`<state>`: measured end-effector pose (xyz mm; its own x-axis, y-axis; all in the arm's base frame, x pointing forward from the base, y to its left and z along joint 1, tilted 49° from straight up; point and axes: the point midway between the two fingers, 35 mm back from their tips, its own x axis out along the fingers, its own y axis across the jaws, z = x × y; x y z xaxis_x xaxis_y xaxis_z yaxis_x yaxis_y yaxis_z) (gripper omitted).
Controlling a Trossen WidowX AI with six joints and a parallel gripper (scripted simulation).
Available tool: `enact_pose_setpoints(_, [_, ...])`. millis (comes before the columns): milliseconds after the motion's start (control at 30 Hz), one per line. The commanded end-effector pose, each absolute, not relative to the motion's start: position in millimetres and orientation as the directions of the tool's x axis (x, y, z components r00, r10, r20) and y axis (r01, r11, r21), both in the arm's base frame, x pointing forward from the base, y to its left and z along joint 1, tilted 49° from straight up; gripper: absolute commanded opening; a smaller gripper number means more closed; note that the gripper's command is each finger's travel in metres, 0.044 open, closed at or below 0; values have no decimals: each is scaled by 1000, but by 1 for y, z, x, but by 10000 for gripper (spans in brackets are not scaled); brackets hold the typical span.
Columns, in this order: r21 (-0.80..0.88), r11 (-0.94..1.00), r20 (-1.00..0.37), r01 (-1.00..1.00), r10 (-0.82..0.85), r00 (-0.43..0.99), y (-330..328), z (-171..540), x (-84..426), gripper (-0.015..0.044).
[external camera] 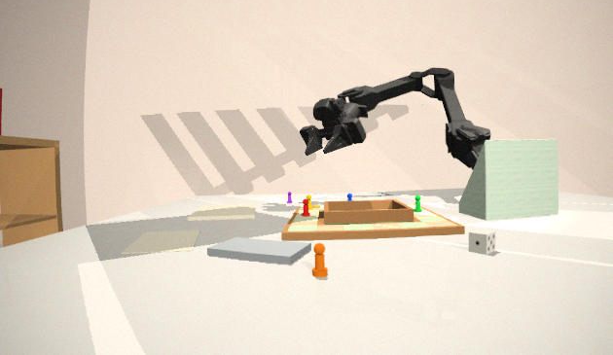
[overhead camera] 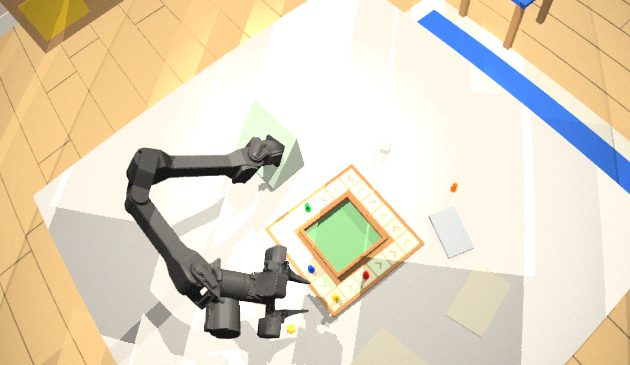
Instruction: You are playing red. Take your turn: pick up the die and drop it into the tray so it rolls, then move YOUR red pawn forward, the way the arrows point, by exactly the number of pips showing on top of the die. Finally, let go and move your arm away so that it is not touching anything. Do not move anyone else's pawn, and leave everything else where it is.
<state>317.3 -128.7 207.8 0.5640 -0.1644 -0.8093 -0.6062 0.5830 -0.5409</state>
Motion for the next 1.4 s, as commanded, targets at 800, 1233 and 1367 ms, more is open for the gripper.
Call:
enact_pose_setpoints(800, [-242, 837, -911, -490, -369, -182, 121, -78, 290, 275])
enact_pose_setpoints(1233, [-637, 646, -675, -421, -731, -99, 150, -168, 195, 275])
enact_pose_setpoints(1367, [-637, 646, -675, -421, -731, -99, 150, -168, 195, 275])
